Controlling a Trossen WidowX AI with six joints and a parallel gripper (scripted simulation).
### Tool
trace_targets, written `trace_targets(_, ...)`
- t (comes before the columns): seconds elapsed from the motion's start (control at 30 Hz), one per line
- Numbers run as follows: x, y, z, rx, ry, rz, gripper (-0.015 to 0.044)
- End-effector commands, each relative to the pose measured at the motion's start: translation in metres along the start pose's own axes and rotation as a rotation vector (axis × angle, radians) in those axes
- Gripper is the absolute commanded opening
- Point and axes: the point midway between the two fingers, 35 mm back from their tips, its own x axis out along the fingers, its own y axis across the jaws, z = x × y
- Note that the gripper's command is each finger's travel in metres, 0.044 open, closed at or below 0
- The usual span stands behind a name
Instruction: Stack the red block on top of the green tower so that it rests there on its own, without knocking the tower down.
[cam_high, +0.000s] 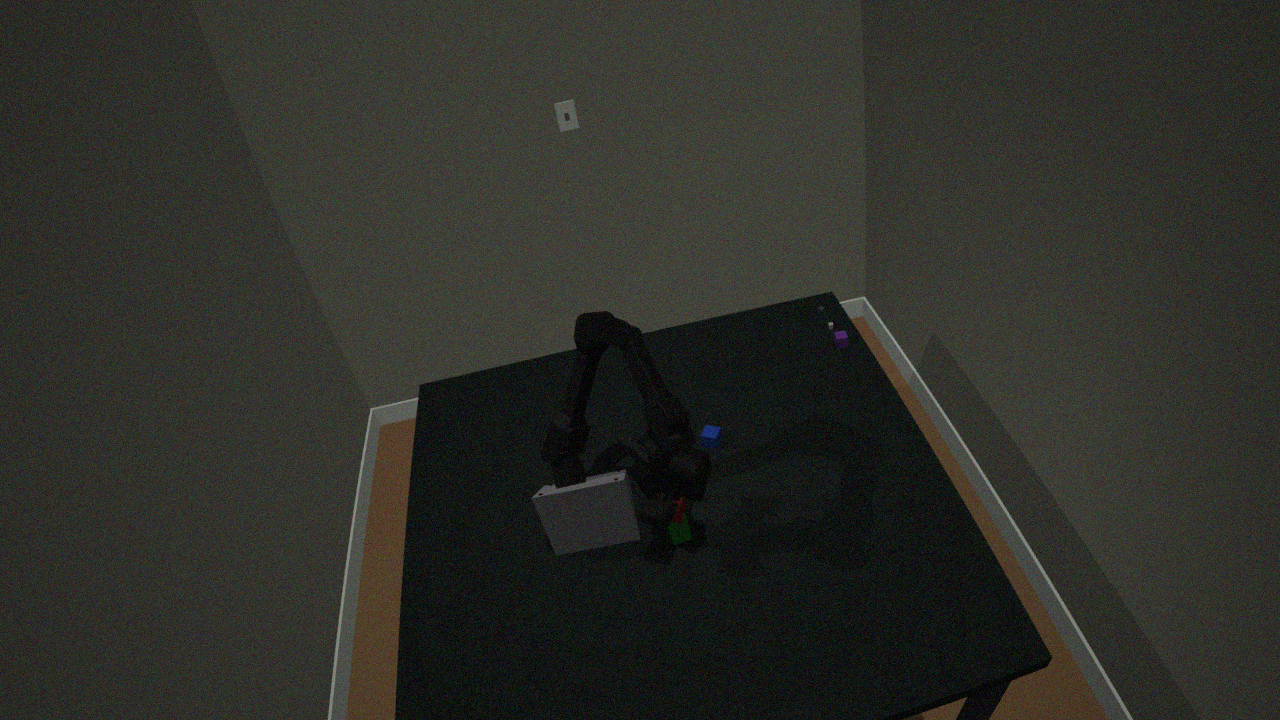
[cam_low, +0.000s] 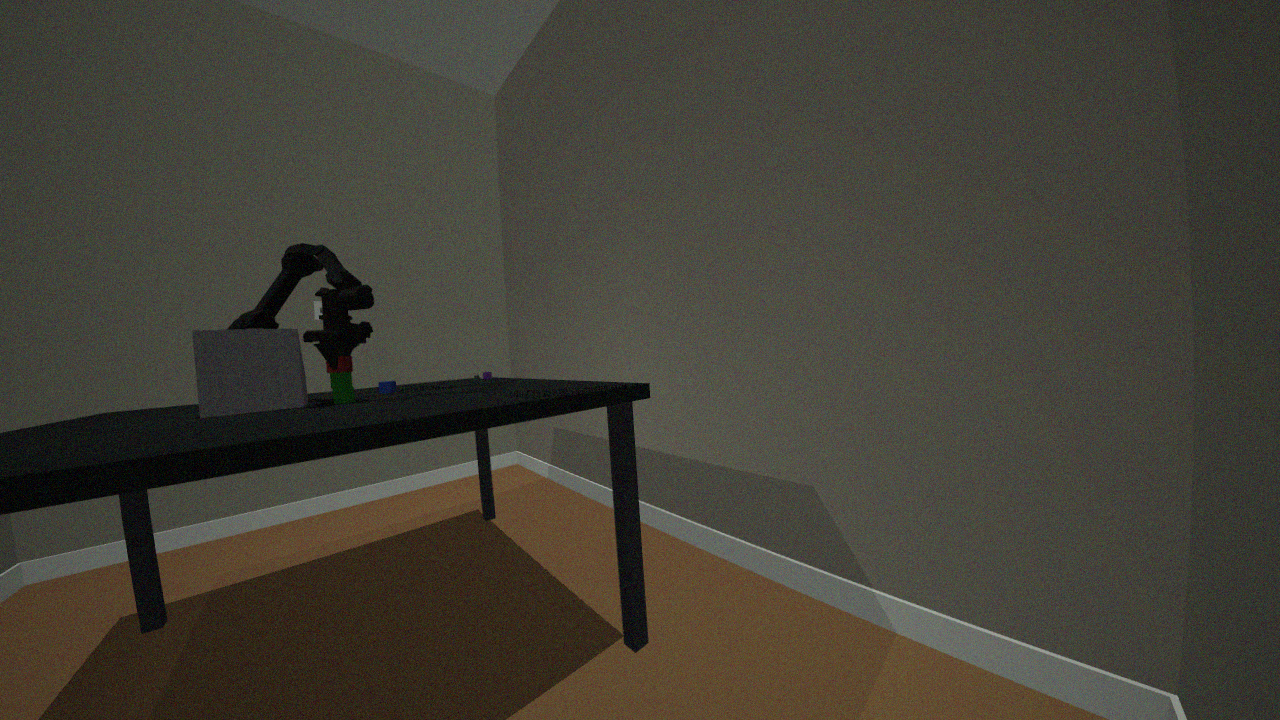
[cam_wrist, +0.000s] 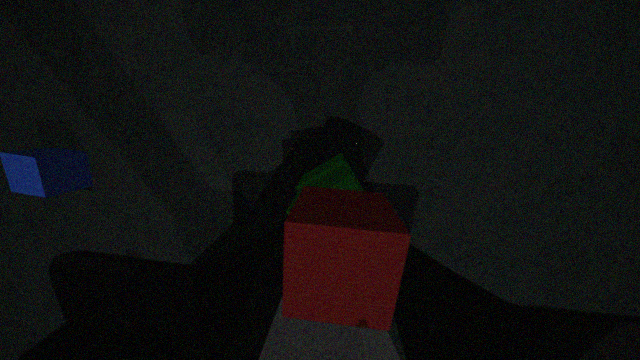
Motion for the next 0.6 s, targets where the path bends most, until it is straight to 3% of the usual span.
trace_targets(0.0,-0.0047,0.0004,0.0005,0.005,-0.001,0.002,0.0000)
trace_targets(0.57,-0.0004,-0.0002,0.0002,0.001,0.000,0.000,0.0440)
